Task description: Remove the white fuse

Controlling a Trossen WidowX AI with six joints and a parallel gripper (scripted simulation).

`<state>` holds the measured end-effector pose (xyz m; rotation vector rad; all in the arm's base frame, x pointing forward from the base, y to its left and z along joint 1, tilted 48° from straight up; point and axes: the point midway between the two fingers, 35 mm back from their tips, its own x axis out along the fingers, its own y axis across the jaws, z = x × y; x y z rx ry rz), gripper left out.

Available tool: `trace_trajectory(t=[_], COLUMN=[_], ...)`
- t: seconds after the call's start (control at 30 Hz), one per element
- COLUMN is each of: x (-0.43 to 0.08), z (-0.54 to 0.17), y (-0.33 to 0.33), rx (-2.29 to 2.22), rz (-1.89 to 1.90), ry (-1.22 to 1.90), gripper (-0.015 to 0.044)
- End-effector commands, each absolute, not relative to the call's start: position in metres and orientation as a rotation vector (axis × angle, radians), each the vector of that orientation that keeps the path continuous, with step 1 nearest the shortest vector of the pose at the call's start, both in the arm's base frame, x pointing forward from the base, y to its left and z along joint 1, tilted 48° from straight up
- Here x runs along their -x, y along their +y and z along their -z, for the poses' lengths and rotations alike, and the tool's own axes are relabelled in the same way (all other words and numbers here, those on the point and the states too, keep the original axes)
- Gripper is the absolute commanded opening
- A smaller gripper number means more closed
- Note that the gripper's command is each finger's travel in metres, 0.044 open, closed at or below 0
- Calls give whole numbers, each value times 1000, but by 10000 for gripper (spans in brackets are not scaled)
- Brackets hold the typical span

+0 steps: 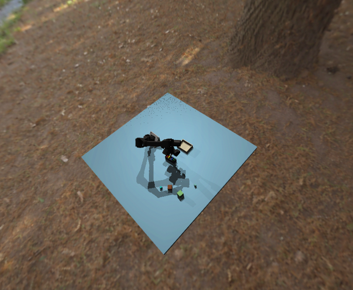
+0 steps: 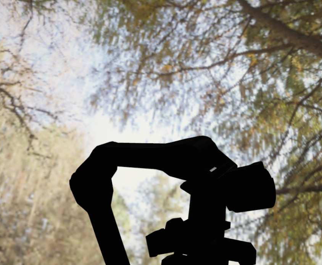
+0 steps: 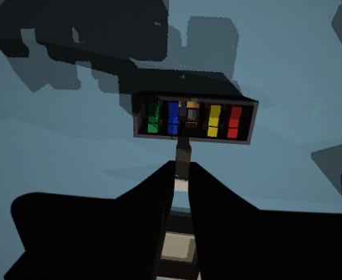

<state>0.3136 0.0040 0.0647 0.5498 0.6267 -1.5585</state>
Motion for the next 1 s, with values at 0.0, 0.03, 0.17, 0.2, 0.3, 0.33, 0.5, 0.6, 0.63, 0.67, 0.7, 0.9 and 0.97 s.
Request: trace_trajectory(t=[0.0,0.03,0.17,0.2,0.3,0.33,0.5,0.6,0.63,0.67,0.7,0.9,0.97], x=[-319,-321,-326,-328,-331,-331,-334,-334,-334,-334,-334,-330,-329], z=[-50,-47,-32,-28,-16,-12,8,21,26,30,35,62,70], y=[19,23,38,42,54,57,77,88,92,95,99,120,126], rx=[-552,-553,-555,-556,-557,-558,-559,-560,-560,-560,-560,-559,-559], rz=[1561,1560,1558,1558,1557,1557,1557,1557,1557,1557,1558,1560,1560], ry=[633,634,636,636,637,637,638,638,638,637,637,634,632], gripper=[0,0,0,0,0,0,0,0,0,0,0,0,0])
